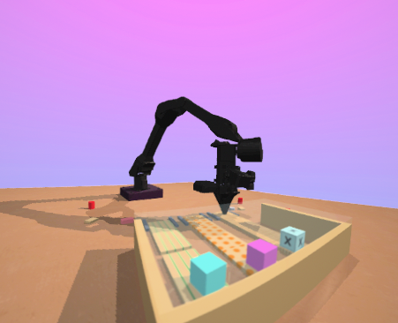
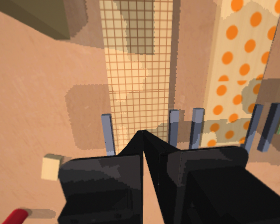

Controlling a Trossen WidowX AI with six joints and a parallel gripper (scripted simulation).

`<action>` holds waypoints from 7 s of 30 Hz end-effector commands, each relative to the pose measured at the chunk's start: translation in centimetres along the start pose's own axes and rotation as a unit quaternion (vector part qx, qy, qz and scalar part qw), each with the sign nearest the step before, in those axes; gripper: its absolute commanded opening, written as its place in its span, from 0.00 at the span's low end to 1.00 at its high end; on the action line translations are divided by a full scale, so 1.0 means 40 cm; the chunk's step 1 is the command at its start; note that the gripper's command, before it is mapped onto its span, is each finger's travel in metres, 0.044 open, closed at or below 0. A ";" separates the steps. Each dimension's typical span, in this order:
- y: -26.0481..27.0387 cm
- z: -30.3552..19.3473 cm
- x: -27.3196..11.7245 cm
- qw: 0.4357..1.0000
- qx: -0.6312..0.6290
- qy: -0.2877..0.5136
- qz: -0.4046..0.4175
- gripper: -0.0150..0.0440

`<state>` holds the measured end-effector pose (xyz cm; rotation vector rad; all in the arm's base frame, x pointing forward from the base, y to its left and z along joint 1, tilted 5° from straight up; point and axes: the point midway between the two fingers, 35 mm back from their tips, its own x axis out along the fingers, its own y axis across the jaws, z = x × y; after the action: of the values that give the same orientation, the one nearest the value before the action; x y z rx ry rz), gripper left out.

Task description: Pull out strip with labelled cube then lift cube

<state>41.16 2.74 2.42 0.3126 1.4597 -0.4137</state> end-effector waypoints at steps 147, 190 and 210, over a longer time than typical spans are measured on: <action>-0.002 -0.341 0.019 1.000 -0.003 0.007 0.002 0.25; 0.011 -0.435 -0.099 1.000 -0.003 0.009 0.003 0.25; -0.015 -0.304 -0.101 1.000 -0.002 0.007 0.002 0.88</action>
<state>28.63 8.52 5.07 0.3170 1.4732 -0.4115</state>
